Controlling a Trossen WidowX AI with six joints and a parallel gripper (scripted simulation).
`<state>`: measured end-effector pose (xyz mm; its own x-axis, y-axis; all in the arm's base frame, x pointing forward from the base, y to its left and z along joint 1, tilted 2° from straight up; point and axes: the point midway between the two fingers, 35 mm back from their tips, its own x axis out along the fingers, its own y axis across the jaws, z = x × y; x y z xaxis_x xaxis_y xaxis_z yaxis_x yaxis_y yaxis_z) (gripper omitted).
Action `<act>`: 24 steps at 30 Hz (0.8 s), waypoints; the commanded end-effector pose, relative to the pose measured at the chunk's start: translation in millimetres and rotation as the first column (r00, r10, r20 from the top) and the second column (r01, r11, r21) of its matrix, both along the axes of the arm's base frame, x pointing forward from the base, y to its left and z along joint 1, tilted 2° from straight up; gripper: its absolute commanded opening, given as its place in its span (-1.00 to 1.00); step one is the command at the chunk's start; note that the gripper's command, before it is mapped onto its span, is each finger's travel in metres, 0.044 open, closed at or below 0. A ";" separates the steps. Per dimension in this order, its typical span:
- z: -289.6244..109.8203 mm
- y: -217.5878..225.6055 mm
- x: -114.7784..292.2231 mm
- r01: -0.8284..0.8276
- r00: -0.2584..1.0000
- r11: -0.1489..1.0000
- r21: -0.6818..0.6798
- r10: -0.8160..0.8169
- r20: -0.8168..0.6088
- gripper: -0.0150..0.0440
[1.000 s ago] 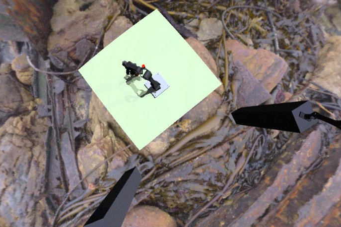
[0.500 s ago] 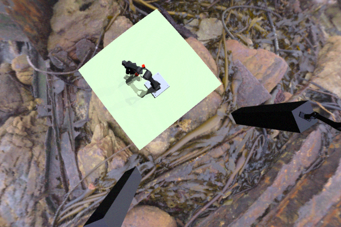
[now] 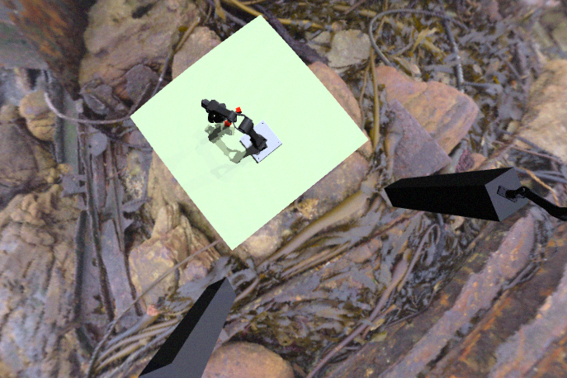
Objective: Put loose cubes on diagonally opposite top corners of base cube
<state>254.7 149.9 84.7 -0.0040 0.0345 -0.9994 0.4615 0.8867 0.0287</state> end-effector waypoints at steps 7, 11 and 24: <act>4.8 -10.2 9.3 -0.203 0.979 0.979 0.000 0.203 0.008 0.41; 8.6 -19.8 17.1 -0.377 0.926 0.926 -0.002 0.377 0.015 0.41; 20.9 -53.7 39.7 -0.829 0.558 0.559 -0.016 0.829 0.031 0.41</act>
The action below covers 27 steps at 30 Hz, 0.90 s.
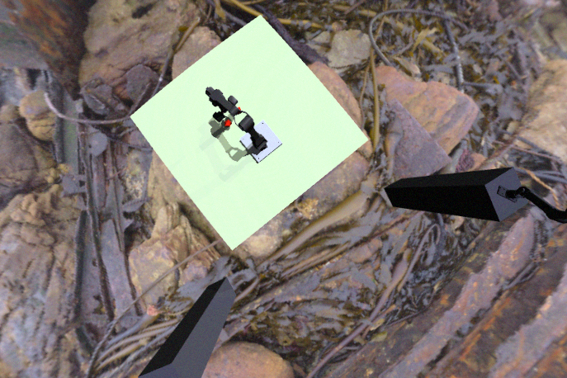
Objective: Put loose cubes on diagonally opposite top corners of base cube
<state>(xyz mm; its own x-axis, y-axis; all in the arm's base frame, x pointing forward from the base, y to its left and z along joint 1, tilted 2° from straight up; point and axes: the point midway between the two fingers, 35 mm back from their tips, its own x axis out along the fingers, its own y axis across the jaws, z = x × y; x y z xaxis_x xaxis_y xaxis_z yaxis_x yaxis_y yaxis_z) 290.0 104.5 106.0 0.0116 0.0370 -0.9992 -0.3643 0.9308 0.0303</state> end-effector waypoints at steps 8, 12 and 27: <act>7.1 -31.2 15.8 -0.471 0.882 0.882 -0.009 0.471 0.004 0.41; 10.8 -43.1 20.7 -0.622 0.783 0.783 -0.013 0.623 0.009 0.41; 19.7 -72.5 30.2 -0.893 0.450 0.450 -0.025 0.893 0.016 0.41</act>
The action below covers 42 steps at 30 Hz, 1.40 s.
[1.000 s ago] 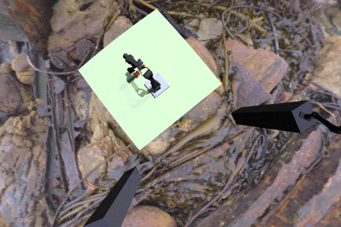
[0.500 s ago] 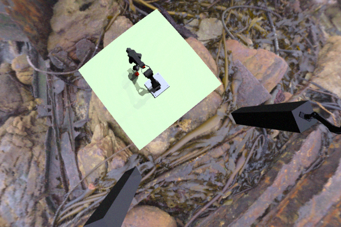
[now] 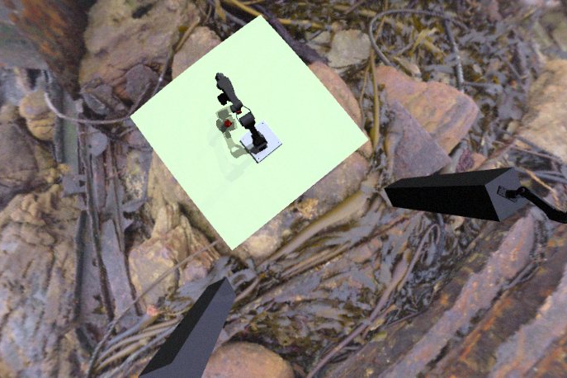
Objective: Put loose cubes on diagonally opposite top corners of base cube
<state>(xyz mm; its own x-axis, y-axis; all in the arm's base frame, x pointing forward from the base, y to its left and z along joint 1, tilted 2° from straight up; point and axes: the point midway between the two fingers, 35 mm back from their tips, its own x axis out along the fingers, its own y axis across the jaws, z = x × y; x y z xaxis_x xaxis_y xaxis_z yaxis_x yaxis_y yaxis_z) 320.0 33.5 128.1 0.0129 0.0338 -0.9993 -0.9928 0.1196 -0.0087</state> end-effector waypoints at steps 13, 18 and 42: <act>-64.5 0.4 0.1 -0.026 1.000 1.000 -0.003 0.026 -0.011 0.41; -74.1 0.7 0.2 -0.026 1.000 1.000 -0.003 0.026 -0.011 0.41; -108.2 1.7 0.2 -0.026 1.000 1.000 -0.003 0.026 -0.011 0.41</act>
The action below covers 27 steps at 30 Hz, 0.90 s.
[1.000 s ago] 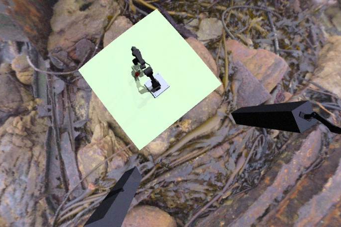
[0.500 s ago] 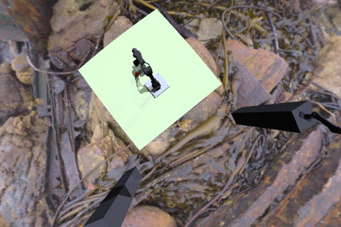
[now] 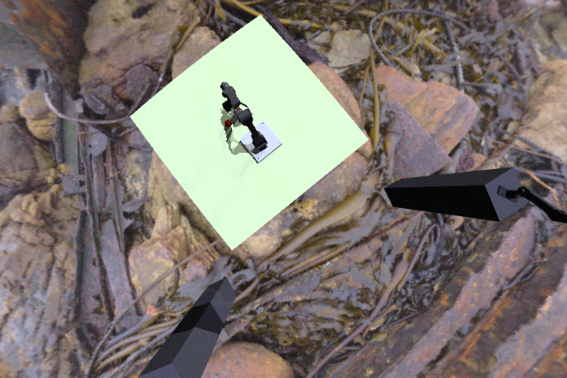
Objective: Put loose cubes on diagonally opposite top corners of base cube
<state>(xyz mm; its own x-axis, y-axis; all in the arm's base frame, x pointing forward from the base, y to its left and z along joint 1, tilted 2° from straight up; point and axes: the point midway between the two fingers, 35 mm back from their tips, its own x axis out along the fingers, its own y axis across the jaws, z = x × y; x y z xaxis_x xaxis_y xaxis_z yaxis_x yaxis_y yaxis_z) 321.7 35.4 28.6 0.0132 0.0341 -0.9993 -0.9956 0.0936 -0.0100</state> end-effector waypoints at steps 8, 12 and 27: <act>-12.7 -0.1 -1.8 0.000 1.000 1.000 -0.003 0.000 -0.012 0.05; -12.7 -0.1 -1.8 0.000 1.000 1.000 -0.003 0.000 -0.012 -0.14; 16.8 -0.7 3.7 0.003 1.000 1.000 -0.005 -0.003 -0.008 -0.14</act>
